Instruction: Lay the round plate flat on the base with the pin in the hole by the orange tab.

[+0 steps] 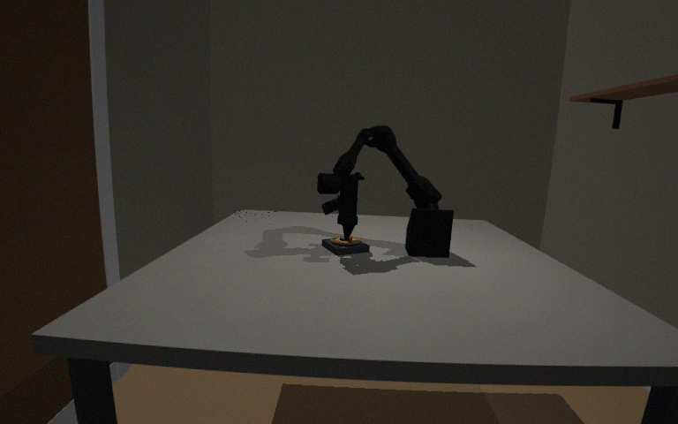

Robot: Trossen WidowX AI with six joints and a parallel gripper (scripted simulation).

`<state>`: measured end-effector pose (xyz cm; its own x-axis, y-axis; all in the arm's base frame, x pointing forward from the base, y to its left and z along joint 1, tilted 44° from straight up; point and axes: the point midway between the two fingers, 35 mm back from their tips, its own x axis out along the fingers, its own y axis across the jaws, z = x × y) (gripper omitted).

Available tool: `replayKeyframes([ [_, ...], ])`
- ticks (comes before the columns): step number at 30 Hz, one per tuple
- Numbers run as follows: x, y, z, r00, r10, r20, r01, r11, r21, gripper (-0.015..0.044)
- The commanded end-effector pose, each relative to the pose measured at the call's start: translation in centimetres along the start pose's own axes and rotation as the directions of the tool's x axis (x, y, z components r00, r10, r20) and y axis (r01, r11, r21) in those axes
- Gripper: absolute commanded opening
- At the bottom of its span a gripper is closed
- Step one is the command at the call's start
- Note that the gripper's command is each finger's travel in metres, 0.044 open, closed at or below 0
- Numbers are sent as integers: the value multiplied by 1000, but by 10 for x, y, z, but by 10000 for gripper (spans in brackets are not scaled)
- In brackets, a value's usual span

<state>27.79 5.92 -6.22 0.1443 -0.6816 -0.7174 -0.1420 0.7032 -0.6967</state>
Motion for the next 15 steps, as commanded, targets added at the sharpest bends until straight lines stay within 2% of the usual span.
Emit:
replayKeyframes([
  [1, 1, 0, -5, 1000, 2, -6, -2, 1000, 3, 0],
  [6, -2, 0, -6, 1000, 3, -6, -3, 1000, 2, 0],
  [15, -44, -1, -11, 1000, 4, -6, -4, 1000, 2, 0],
])
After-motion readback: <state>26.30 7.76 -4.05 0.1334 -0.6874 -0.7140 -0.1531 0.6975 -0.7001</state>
